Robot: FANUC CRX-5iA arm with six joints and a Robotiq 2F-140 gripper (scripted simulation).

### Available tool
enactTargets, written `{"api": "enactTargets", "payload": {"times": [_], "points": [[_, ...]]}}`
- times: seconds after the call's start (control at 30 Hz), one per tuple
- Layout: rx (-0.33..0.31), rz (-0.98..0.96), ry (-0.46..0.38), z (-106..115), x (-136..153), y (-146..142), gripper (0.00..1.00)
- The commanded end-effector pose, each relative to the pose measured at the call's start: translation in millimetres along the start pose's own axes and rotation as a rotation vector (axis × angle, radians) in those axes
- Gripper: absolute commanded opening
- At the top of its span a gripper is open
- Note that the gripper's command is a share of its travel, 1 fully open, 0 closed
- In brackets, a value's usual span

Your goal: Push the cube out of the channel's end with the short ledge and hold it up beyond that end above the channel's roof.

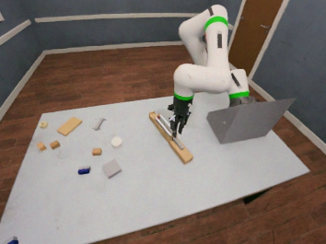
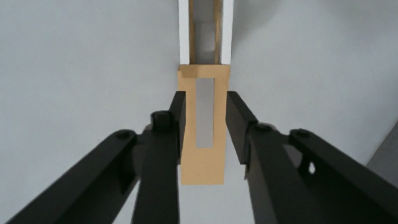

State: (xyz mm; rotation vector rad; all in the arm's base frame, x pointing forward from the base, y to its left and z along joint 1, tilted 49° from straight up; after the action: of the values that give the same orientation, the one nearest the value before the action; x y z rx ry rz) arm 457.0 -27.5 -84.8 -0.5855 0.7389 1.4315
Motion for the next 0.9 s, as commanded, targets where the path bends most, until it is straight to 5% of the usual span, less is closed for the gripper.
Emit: {"api": "enactTargets", "payload": {"times": [0.0, 0.17, 0.2, 0.3, 0.5, 0.87], "points": [[-0.002, 0.0, -0.001, 0.8, 0.3, -0.5, 0.3], [-0.002, 0.0, -0.001, 0.8, 0.3, -0.5, 0.3], [-0.002, 0.0, -0.001, 0.8, 1.3, -0.3, 0.1], [-0.002, 0.0, -0.001, 1.1, 7.2, 0.8, 0.1], [-0.002, 0.0, -0.001, 0.7, 87.2, 23.4, 0.1], [-0.002, 0.0, -0.001, -34.6, 88.3, 23.5, 0.1]]}}
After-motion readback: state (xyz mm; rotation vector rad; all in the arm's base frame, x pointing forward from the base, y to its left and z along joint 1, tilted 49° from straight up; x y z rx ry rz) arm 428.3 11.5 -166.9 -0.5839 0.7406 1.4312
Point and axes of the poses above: the point where the finger pads meet when closed, its own z axis back along the fingers, its own y axis across the jaws, x = y × z, the point moved 2 cm from there along z, back along the fingers, and after that the axes turned 15 degrees about -z, right-handed, at the moved point
